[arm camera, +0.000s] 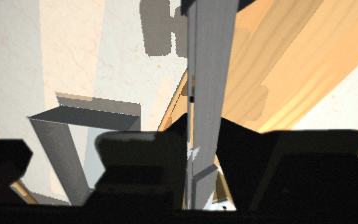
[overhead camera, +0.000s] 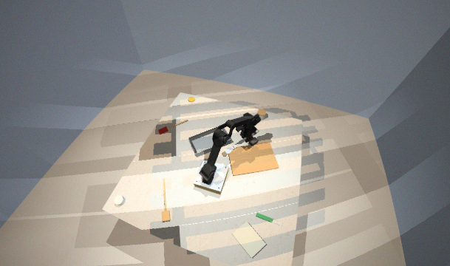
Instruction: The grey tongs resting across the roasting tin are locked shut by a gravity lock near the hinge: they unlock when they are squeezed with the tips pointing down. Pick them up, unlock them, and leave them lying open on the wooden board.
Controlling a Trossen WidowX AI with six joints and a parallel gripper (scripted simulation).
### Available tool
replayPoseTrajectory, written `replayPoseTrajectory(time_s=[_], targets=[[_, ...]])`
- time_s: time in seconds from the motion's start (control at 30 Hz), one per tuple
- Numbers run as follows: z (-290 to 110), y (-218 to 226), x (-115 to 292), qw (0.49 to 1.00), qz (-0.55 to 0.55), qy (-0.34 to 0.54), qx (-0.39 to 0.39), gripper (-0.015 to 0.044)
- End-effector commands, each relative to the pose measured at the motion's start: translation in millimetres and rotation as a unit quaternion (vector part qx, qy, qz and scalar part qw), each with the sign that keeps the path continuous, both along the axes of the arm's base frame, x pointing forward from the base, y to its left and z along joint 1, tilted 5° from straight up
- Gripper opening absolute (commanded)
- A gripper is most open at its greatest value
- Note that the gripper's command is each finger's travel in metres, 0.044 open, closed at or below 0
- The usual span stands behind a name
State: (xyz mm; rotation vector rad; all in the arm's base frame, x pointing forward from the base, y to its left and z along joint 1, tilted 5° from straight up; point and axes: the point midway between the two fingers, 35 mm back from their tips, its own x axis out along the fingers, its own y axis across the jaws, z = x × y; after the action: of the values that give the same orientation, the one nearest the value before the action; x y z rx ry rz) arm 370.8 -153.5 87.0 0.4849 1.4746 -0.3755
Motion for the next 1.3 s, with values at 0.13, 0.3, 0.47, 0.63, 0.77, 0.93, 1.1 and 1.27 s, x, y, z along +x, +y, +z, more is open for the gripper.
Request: replayPoseTrajectory(time_s=[0.13, 0.3, 0.47, 0.63, 0.77, 0.93, 1.1, 1.27], targets=[[-4.8, -44.9, -24.6, 0.993, -0.115, 0.008, 0.006, -0.0150], [-7.4, -72.5, -43.4, 0.982, -0.188, 0.013, 0.011, -0.0150], [-9.3, -90.5, -57.7, 0.971, -0.238, 0.016, 0.014, -0.0150], [-9.3, -90.5, -57.7, 0.971, -0.238, 0.016, 0.014, -0.0150], [-8.3, -91.3, -56.4, 0.972, -0.235, 0.005, -0.001, -0.0150], [-4.7, -93.1, -53.0, 0.973, -0.226, -0.026, -0.042, -0.0150], [0.4, -94.5, -49.8, 0.971, -0.218, -0.059, -0.084, -0.0150], [6.8, -95.1, -47.7, 0.965, -0.212, -0.092, -0.125, -0.0150]])
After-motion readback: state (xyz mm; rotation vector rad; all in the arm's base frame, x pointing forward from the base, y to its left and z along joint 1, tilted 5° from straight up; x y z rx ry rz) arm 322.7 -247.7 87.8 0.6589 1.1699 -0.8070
